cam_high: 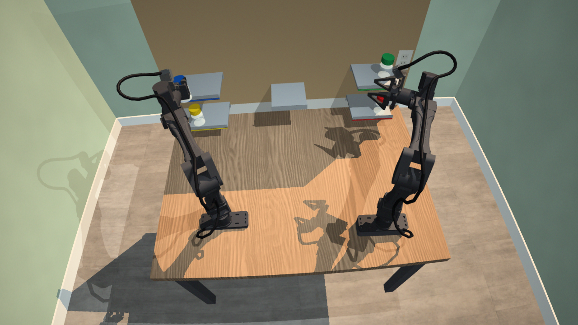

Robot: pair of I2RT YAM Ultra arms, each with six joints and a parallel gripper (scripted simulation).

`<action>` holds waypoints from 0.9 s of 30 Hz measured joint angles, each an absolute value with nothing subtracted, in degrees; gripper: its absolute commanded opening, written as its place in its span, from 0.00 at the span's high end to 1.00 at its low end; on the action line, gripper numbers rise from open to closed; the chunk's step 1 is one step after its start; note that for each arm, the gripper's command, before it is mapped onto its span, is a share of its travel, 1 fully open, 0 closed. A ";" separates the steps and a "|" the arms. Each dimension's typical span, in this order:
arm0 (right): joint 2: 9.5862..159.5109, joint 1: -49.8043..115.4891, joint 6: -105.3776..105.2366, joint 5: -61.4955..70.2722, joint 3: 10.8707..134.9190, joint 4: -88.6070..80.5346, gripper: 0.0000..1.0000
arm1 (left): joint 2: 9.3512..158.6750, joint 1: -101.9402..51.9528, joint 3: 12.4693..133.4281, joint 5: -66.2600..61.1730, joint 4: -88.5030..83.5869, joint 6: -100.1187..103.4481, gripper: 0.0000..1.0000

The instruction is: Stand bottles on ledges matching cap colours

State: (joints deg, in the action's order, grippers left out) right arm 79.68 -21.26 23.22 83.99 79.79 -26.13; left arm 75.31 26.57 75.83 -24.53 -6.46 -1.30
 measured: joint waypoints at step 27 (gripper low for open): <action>79.68 -21.26 23.22 83.99 79.79 -26.13 0.11 | 74.24 22.72 75.37 -15.16 -8.69 -0.86 0.51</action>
State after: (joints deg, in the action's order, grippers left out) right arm 79.68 -21.26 23.22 83.99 79.79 -26.13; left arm 74.24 22.72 75.37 -15.16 -8.69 -0.86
